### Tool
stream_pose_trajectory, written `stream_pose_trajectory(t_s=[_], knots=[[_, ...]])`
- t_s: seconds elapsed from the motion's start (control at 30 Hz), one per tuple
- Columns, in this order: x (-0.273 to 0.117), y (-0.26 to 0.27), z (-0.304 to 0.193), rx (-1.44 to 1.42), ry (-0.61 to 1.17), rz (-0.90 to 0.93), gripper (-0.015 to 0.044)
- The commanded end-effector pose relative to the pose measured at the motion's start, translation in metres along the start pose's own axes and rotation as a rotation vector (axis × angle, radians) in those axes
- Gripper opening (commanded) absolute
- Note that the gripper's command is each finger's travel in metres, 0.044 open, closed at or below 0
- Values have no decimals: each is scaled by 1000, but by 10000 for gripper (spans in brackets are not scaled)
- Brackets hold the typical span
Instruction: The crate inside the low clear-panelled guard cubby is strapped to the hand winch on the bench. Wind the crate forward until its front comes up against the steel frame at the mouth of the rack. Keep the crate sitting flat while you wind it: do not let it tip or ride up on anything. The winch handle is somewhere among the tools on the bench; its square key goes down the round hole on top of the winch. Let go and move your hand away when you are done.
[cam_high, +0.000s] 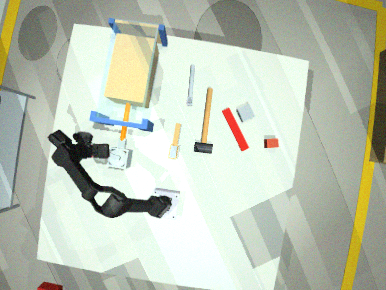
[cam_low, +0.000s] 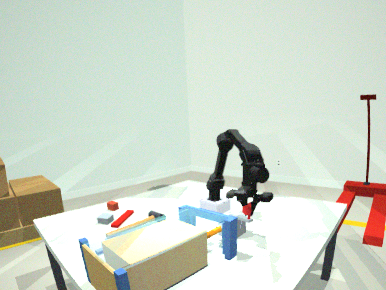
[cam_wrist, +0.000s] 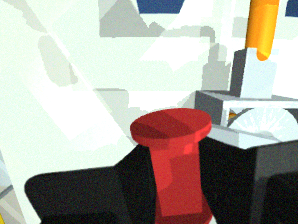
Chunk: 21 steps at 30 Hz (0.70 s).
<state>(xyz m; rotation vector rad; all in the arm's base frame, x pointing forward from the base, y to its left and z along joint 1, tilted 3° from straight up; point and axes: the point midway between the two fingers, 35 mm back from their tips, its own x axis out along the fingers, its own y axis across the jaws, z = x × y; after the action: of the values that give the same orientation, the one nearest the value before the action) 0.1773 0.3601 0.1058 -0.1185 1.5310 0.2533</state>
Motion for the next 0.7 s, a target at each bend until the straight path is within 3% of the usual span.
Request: stream_pose_trajectory(t_s=[0.0,0.67], knots=[[3,5,-21,-18,39,1,0],[2,6,-47,-18,41,2,0]])
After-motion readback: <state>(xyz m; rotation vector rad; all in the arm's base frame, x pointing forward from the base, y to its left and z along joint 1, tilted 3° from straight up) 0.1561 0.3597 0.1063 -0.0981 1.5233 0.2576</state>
